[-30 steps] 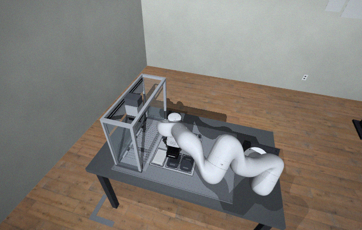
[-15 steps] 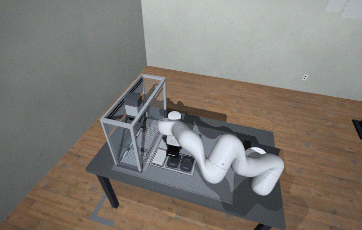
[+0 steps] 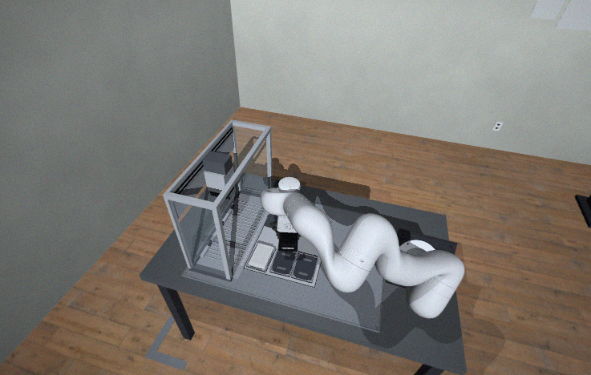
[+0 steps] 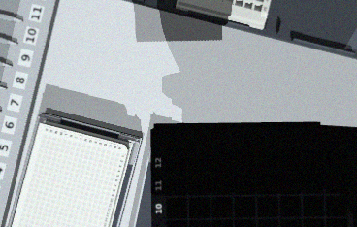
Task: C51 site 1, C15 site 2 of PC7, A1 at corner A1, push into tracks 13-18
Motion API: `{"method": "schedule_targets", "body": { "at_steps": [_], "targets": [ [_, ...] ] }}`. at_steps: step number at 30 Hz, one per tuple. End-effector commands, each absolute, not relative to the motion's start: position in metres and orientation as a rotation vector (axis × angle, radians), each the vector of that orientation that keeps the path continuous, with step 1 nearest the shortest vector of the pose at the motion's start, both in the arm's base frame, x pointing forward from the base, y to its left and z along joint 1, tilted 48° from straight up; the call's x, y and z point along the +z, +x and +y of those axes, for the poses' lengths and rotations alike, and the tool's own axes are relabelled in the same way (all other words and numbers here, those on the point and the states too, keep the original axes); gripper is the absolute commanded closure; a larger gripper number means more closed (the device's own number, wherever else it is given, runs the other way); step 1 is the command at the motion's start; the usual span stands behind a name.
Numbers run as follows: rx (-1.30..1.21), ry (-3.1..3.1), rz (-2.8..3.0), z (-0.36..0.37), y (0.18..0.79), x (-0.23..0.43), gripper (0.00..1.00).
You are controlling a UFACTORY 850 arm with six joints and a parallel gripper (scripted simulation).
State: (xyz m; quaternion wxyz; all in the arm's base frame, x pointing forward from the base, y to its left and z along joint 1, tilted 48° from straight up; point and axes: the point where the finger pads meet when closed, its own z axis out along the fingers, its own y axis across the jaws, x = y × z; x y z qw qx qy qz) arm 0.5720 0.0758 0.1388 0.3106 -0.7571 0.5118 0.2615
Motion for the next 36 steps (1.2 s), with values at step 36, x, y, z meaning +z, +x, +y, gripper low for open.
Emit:
{"method": "schedule_targets", "body": {
  "at_steps": [36],
  "targets": [
    [0.063,-2.299,-0.068,-0.048,0.53,0.005,1.0]
  ]
}}
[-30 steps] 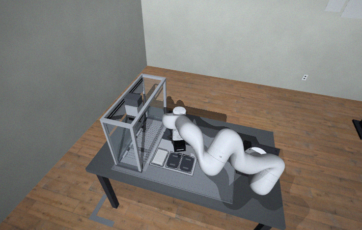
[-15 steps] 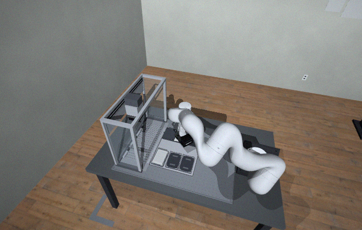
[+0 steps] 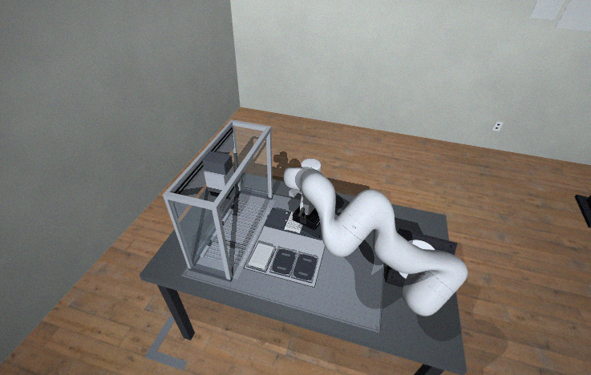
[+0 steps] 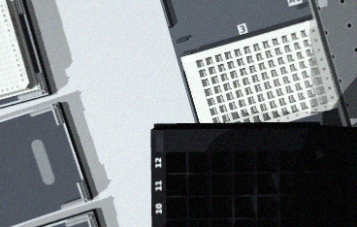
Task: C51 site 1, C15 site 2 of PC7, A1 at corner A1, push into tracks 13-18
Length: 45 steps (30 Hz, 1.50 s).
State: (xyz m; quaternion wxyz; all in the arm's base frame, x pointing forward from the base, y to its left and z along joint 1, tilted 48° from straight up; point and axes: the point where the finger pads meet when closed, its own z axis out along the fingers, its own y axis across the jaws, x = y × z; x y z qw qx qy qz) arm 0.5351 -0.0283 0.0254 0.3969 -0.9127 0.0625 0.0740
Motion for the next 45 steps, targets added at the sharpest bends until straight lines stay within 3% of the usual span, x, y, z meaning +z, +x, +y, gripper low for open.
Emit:
{"method": "schedule_targets", "body": {
  "at_steps": [1,23,45],
  "targets": [
    [0.046,-2.297,-0.106,-0.051,0.529,0.002,1.0],
    [0.01,-2.292,-0.187,-0.08,0.519,-0.029,1.0],
    [-0.331,-2.125,-0.936,-0.08,0.519,-0.029,1.0]
  ]
}}
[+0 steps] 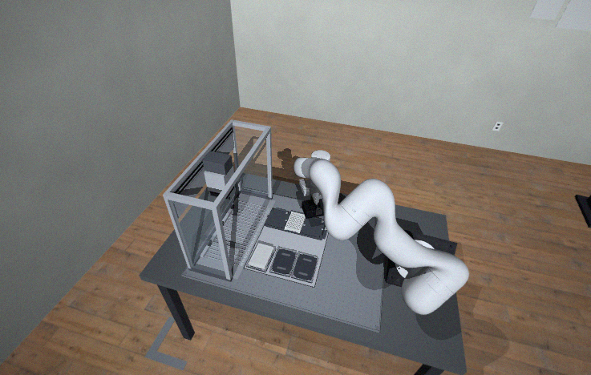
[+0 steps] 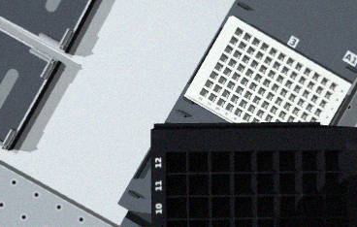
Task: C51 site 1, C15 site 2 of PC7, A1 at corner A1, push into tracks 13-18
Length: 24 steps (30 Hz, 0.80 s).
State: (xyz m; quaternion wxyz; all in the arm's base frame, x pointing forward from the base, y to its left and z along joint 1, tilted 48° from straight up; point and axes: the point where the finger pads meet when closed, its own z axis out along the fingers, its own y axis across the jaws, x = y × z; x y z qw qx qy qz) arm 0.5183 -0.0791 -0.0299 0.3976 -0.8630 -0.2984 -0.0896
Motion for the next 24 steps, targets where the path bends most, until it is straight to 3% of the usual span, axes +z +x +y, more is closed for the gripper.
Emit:
{"method": "schedule_targets", "body": {
  "at_steps": [1,24],
  "targets": [
    [-0.348,-2.112,-0.972,-0.0798,0.519,-0.0294,1.0],
    [-0.686,-1.707,-1.694,-0.0798,0.519,-0.0294,1.0]
  ]
}}
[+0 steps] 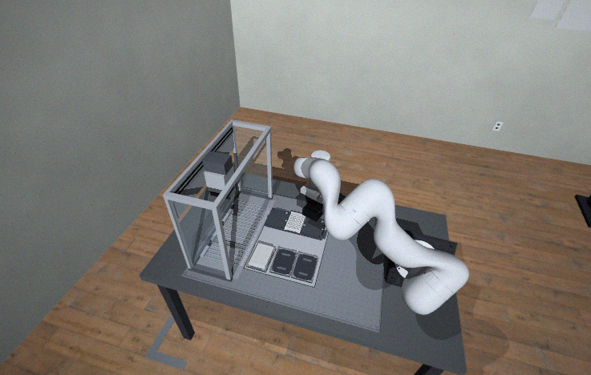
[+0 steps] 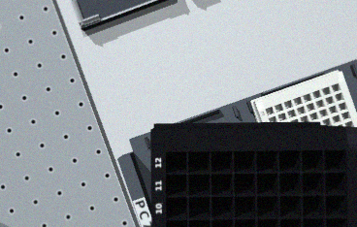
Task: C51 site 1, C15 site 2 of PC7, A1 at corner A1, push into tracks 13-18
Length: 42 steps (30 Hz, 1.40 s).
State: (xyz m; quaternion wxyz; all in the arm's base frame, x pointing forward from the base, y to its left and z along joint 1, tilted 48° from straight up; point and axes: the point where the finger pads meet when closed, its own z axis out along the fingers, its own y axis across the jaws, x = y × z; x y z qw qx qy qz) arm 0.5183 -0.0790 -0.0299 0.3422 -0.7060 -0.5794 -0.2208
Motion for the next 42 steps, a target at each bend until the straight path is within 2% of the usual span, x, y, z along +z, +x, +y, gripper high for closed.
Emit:
{"method": "schedule_targets", "body": {
  "at_steps": [1,42],
  "targets": [
    [-0.701,-1.682,-1.725,-0.08,0.519,-0.029,1.0],
    [-0.746,-1.606,-1.818,-0.065,0.518,-0.043,1.0]
  ]
}}
